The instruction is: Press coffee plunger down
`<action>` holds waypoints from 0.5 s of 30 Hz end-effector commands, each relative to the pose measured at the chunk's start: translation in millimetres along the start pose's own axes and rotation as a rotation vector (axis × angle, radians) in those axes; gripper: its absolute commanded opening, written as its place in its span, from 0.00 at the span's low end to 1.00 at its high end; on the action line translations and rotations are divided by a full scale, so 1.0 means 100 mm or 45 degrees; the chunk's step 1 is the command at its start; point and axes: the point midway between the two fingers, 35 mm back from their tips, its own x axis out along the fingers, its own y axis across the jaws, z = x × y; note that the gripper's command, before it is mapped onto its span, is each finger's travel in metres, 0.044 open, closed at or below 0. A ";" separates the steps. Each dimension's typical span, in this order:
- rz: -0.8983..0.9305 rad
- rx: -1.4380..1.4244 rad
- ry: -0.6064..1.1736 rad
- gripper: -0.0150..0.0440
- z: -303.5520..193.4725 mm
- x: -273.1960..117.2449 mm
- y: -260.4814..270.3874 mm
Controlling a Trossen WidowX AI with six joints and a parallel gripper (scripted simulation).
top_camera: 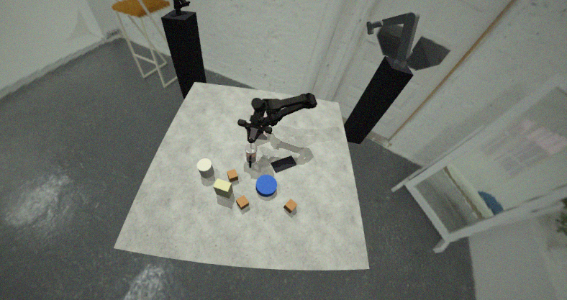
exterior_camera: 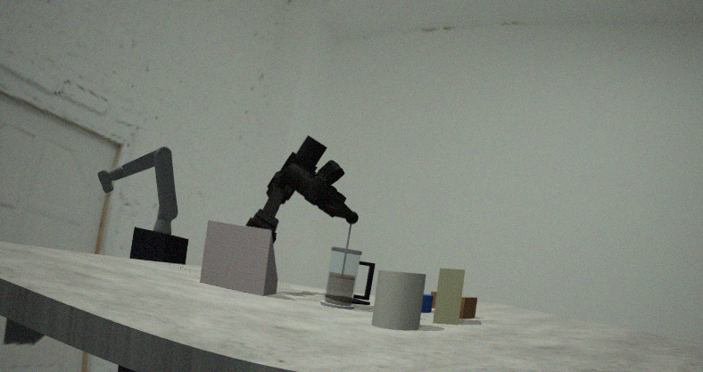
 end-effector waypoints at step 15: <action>-0.014 0.014 0.030 0.45 -0.34 0.19 0.00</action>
